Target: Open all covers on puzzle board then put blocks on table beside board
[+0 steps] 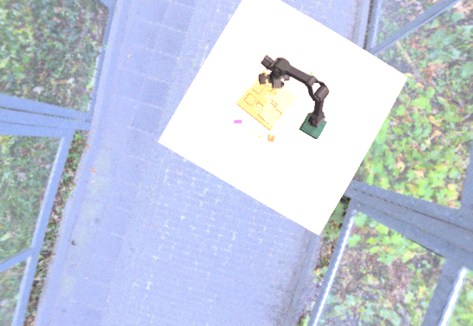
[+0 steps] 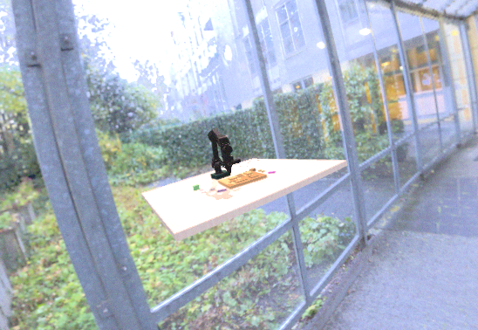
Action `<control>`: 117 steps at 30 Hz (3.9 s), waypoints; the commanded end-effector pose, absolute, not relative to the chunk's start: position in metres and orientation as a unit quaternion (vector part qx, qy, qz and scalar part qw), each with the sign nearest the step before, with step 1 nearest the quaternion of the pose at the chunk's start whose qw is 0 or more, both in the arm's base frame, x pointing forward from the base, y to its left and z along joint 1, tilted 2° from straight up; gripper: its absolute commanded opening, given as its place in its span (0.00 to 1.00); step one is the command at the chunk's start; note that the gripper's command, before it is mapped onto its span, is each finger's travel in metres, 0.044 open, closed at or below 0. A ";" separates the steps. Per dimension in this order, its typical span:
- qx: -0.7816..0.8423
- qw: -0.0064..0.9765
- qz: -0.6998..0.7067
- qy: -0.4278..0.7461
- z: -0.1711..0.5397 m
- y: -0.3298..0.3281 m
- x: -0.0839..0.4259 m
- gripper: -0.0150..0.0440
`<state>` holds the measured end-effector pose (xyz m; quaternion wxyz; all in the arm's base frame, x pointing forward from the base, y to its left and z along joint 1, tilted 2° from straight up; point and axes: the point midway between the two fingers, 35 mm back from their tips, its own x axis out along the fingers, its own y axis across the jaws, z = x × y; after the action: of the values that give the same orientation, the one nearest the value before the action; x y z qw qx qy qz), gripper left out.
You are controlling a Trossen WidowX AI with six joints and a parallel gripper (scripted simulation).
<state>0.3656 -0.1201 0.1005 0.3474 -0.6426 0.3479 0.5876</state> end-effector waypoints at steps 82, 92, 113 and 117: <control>-0.645 0.338 0.598 0.336 0.031 -0.109 0.361 0.25; -0.645 0.338 0.598 0.336 0.031 -0.109 0.361 0.25; -0.558 0.468 0.510 0.457 0.039 -0.111 0.362 0.25; -0.455 0.569 0.411 0.548 0.040 -0.111 0.362 0.25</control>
<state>0.3615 -0.1106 0.0363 0.4591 -0.5628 0.4512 0.5185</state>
